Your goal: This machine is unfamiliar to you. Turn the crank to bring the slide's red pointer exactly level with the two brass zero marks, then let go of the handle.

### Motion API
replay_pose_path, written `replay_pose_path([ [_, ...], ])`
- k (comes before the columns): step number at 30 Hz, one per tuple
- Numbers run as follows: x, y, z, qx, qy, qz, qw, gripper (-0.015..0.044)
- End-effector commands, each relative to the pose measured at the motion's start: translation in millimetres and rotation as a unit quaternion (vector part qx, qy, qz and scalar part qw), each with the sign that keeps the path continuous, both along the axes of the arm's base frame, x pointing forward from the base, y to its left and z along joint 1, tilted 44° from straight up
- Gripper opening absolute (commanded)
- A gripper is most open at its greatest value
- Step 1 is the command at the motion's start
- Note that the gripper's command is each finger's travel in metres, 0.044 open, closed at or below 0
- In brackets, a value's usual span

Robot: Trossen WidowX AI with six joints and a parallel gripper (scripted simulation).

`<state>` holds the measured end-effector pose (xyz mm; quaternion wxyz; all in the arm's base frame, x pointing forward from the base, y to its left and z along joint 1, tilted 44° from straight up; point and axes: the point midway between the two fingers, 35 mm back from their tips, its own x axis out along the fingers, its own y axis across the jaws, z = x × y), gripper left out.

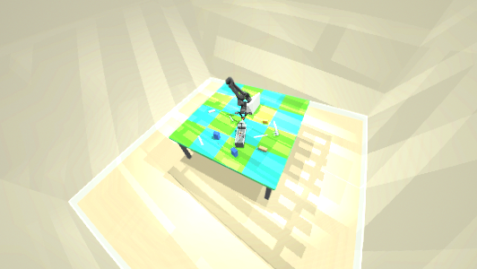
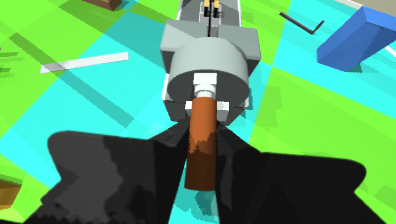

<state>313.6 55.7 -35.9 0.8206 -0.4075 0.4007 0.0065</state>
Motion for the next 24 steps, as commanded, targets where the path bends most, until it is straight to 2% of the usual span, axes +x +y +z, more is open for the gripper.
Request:
replay_pose_path([
  [1,-3.3,5.0,-7.0,0.006,0.009,0.009,1.0,0.0],
  [24,-5.8,6.5,-16.5,0.006,0.009,0.009,1.0,0.0],
])
